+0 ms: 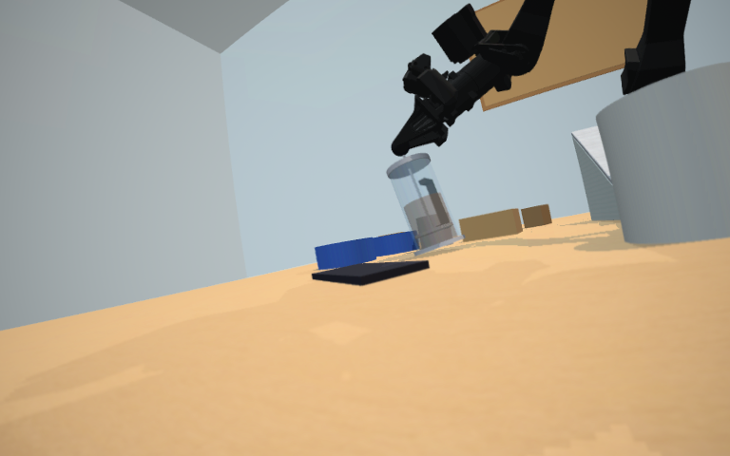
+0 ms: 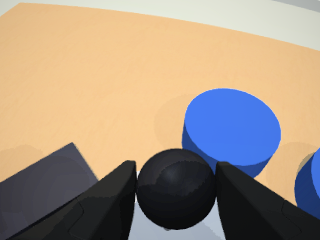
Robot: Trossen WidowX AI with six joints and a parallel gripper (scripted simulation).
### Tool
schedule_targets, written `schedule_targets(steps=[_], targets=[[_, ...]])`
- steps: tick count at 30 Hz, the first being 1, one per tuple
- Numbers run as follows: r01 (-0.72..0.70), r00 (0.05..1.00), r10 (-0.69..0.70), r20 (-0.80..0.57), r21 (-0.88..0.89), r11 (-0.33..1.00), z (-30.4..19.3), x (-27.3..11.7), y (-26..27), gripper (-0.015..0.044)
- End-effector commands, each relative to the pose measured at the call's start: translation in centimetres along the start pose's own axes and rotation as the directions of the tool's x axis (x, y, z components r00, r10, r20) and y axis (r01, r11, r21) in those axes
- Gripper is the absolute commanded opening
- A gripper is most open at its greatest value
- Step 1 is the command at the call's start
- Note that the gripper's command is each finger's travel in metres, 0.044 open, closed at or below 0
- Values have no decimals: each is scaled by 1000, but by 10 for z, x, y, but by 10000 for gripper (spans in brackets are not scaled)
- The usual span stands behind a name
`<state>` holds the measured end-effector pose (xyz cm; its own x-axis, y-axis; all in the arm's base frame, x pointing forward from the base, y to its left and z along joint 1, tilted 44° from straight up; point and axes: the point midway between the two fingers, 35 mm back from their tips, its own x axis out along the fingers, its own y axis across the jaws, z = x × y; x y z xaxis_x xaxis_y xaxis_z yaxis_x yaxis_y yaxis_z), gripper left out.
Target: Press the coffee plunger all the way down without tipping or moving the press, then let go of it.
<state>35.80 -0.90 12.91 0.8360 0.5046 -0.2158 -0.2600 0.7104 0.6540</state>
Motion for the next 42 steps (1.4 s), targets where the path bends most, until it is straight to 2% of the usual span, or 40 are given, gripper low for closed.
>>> schedule_targets(steps=[1, 23, 35, 42], targets=[[-7, 1000, 7, -19, 16, 1000, -5, 3, 0, 127], [-1, 1000, 1, -2, 1, 1000, 0, 1, 0, 127], [-1, 1000, 1, -2, 1, 1000, 0, 1, 0, 440], [4, 1000, -4, -14, 1, 1000, 14, -13, -2, 440]])
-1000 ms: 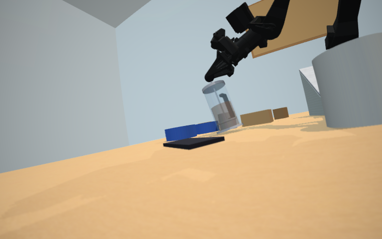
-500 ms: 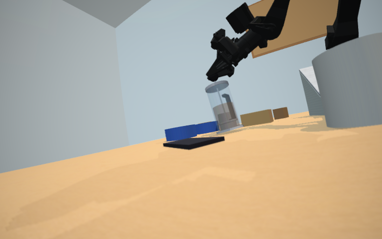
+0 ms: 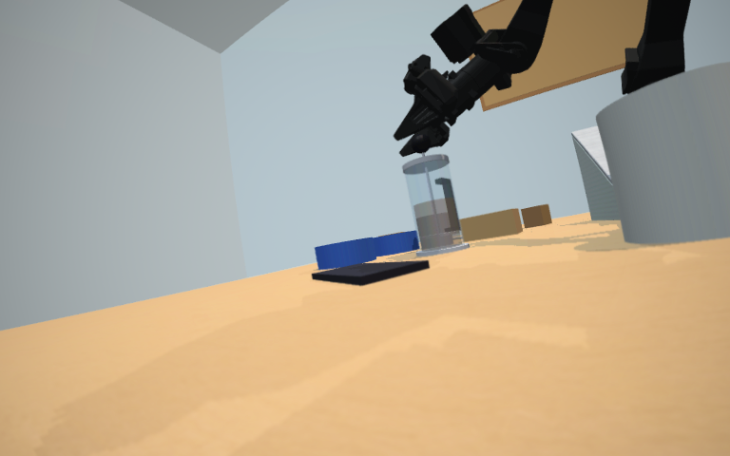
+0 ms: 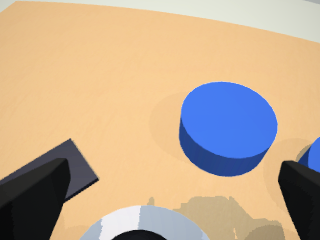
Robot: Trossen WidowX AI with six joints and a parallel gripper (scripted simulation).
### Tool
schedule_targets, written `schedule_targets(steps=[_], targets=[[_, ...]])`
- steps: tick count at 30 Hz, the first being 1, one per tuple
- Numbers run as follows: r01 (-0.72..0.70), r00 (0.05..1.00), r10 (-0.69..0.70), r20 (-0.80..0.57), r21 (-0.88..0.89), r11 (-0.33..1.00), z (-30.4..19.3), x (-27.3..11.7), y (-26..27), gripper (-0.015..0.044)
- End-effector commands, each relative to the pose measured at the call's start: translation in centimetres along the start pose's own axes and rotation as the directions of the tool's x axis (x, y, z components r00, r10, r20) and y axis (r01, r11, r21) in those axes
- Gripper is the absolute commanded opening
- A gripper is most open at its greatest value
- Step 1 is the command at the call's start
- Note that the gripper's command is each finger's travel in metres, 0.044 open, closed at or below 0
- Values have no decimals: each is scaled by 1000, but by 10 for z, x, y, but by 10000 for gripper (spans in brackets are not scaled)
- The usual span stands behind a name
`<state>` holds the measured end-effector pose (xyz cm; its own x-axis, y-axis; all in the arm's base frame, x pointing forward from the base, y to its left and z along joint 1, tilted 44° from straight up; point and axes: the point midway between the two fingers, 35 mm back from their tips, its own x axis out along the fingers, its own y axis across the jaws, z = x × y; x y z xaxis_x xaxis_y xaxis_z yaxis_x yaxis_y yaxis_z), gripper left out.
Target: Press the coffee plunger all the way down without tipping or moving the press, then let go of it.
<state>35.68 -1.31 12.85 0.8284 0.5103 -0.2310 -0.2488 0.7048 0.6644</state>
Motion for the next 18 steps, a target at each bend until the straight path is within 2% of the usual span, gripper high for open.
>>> schedule_targets(steps=[1, 6, 18], targets=[[1, 1000, -1, -3, -14, 1000, 18, -17, 1, 440], [-6, 1000, 6, -6, 0, 1000, 48, -62, 11, 440], [-7, 1000, 7, -6, 1, 1000, 47, -64, 11, 440]])
